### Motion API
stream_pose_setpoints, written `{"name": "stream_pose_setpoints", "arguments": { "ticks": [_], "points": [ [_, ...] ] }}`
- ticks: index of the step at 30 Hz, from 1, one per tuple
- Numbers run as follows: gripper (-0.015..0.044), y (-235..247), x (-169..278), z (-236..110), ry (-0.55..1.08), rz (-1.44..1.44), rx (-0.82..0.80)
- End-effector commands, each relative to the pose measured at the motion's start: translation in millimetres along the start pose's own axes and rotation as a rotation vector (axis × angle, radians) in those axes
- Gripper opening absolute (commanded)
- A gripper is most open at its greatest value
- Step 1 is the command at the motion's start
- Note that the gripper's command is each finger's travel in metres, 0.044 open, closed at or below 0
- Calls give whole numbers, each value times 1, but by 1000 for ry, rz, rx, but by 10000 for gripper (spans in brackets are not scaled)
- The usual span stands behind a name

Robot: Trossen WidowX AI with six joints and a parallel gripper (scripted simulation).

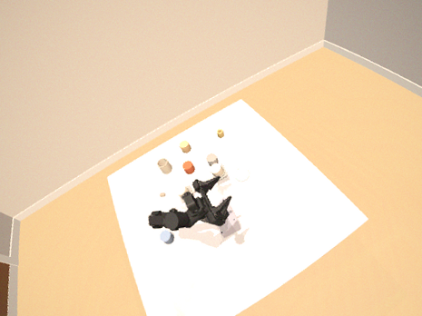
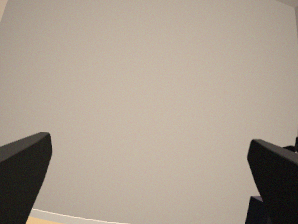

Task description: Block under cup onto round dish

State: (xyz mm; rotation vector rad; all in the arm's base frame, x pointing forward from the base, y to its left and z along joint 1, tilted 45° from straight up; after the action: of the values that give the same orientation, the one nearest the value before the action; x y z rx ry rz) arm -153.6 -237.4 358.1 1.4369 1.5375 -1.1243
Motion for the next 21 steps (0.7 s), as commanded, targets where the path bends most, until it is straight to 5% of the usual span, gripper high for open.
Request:
{"name": "stream_pose_setpoints", "arguments": {
  "ticks": [1,21],
  "points": [
    [440,21,14,13,62,-16,-121],
    [440,136,81,37,344,-112,-741]
  ]
}}
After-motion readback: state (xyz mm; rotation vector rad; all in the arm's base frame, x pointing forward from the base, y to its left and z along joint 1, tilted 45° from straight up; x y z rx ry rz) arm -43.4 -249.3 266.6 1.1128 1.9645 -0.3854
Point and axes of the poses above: the point midway between the two fingers, 35 mm back from their tips, its own z axis out along the fingers, its own y axis across the jaws, x = y × z, the point moved 10 cm from there along -z, back along the fingers, and after that the axes turned 3 degrees about -z, right-handed, at the moved point
